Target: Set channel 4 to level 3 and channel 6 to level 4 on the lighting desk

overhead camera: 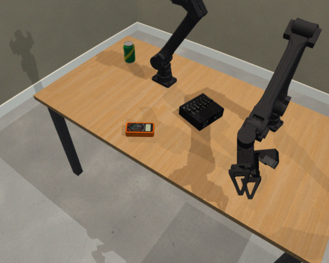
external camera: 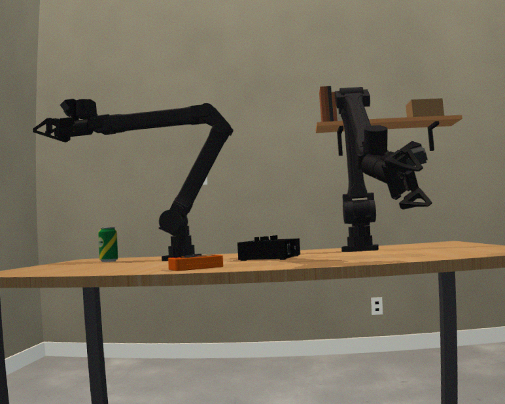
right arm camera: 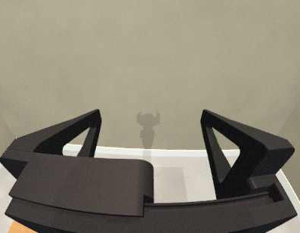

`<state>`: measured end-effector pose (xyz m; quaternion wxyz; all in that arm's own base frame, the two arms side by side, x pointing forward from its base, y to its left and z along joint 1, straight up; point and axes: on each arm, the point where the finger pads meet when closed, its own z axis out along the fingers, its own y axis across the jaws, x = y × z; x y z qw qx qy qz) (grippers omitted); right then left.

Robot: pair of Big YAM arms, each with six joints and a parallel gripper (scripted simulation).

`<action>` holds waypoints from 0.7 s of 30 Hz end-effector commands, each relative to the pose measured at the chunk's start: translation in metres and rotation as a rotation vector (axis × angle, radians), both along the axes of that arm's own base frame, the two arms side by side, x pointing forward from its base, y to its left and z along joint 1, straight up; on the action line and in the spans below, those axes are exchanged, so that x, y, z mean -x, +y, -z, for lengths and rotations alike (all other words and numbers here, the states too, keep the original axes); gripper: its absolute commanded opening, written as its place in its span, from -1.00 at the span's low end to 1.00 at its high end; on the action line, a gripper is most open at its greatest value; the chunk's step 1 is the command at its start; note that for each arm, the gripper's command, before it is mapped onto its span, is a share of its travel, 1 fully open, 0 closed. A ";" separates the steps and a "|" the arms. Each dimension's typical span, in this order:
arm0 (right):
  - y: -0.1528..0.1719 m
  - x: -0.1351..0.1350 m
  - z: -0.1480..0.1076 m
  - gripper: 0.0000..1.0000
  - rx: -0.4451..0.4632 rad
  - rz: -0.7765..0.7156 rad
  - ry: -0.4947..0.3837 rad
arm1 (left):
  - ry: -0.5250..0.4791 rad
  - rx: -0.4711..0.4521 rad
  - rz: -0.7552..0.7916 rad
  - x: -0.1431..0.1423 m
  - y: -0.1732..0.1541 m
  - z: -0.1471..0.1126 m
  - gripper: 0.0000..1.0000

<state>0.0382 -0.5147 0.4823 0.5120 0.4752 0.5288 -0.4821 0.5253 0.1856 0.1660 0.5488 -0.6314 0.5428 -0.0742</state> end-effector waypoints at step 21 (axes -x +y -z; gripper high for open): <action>-0.008 0.044 -0.046 1.00 0.060 0.094 -0.032 | -0.038 -0.008 0.000 -0.010 0.002 -0.018 1.00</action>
